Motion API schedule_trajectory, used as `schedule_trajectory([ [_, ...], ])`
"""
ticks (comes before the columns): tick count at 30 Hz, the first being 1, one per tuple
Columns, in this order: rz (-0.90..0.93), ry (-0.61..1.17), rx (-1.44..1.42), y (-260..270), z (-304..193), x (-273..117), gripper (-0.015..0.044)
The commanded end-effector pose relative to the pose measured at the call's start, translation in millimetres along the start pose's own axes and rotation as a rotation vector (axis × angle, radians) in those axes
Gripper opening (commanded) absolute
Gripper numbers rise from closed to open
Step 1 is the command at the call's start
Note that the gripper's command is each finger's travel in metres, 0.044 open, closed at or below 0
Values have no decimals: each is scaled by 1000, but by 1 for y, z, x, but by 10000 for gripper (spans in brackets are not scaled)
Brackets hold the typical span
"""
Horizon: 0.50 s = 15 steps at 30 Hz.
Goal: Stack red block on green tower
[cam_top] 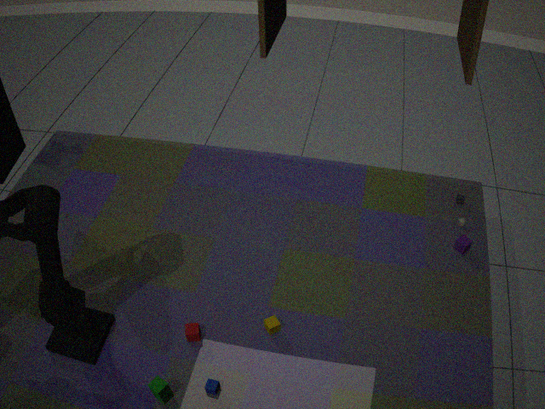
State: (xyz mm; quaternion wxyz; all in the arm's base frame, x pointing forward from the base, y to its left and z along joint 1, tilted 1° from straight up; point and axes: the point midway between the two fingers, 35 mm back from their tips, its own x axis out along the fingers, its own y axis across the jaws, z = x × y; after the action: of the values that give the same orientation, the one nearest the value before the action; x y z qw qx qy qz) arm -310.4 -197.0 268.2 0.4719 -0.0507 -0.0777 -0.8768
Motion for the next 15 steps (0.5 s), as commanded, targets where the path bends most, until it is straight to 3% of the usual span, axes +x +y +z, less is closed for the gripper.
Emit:
schedule_trajectory([
  [1,3,0,0,1,0,1,426],
  [15,249,74,70,102,-17,33,440],
])
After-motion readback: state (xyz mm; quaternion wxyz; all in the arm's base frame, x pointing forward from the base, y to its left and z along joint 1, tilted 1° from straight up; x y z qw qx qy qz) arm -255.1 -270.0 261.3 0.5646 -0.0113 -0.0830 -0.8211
